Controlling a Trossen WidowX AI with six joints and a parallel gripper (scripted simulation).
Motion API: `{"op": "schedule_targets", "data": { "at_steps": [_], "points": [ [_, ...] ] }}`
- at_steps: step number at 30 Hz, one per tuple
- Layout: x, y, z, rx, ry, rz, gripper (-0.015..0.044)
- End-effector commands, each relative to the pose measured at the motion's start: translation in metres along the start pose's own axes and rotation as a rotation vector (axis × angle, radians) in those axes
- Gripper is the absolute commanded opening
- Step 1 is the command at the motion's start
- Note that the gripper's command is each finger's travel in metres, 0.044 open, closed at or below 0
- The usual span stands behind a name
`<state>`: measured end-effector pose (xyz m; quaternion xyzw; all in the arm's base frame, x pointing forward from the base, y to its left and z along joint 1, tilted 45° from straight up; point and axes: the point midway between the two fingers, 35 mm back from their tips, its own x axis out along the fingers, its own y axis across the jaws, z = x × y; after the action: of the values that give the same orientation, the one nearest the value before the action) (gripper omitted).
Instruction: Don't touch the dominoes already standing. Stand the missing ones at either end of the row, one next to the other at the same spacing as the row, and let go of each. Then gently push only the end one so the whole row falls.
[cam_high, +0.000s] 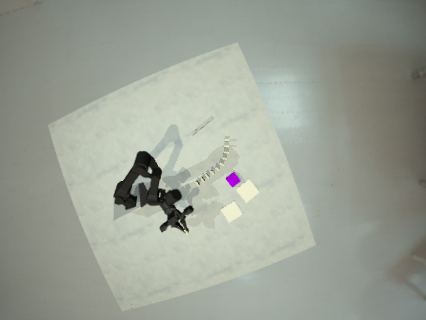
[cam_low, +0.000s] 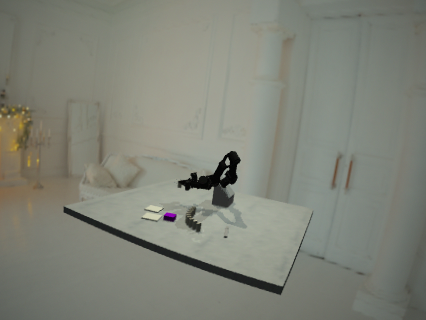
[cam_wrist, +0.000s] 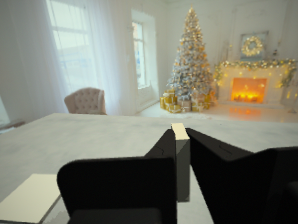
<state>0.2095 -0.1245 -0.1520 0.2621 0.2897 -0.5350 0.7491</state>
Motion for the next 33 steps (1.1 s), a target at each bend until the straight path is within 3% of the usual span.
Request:
{"op": "schedule_targets", "data": {
  "at_steps": [1,18,33],
  "points": [
    [-0.005,0.002,0.005,0.027,-0.027,0.016,0.0023],
    [-0.005,0.002,0.004,0.027,-0.026,0.016,0.0023],
    [0.000,0.010,-0.052,0.027,0.002,0.008,0.0023]
  ]
}}
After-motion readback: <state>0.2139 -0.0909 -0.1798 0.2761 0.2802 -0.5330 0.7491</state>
